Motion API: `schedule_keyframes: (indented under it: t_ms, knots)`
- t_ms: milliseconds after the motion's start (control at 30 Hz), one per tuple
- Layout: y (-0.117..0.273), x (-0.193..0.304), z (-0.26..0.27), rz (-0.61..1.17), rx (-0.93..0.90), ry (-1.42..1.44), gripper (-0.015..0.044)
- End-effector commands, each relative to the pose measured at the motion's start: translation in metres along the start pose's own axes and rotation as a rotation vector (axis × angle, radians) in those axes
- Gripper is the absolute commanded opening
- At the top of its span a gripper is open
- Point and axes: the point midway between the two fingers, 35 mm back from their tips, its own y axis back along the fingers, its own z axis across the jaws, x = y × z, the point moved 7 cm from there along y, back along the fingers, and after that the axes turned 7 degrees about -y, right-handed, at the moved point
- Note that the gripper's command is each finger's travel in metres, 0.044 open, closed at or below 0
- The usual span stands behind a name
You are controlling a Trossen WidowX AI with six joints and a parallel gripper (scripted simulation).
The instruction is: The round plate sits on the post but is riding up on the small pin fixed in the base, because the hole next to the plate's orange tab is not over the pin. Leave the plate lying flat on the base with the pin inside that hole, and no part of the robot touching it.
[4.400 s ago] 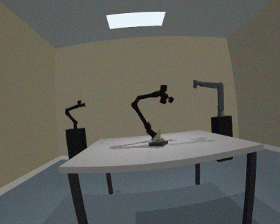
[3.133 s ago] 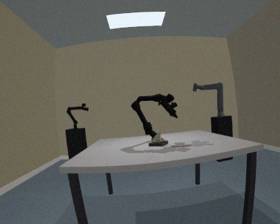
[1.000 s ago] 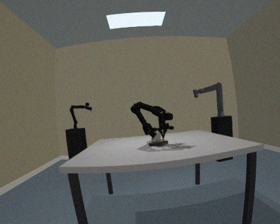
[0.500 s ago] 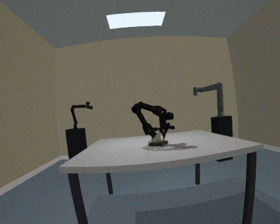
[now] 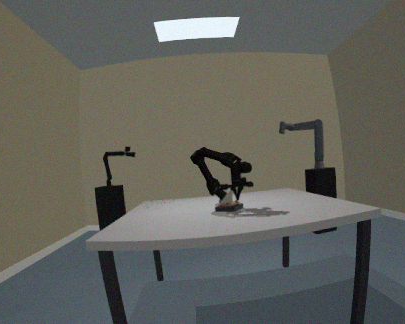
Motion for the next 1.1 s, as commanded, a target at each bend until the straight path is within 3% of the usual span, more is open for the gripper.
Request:
schedule_keyframes:
  t_ms: [0,400,800,1067]
  knots:
    - [-0.003,-0.004,-0.001,0.003,0.008,0.001,0.0]
    - [-0.003,-0.011,-0.002,0.002,0.008,0.0,0.0]
    - [0.042,-0.012,-0.001,0.003,0.007,0.001,0.0]
    - [0.035,-0.012,-0.001,-0.003,0.008,0.006,0.0]
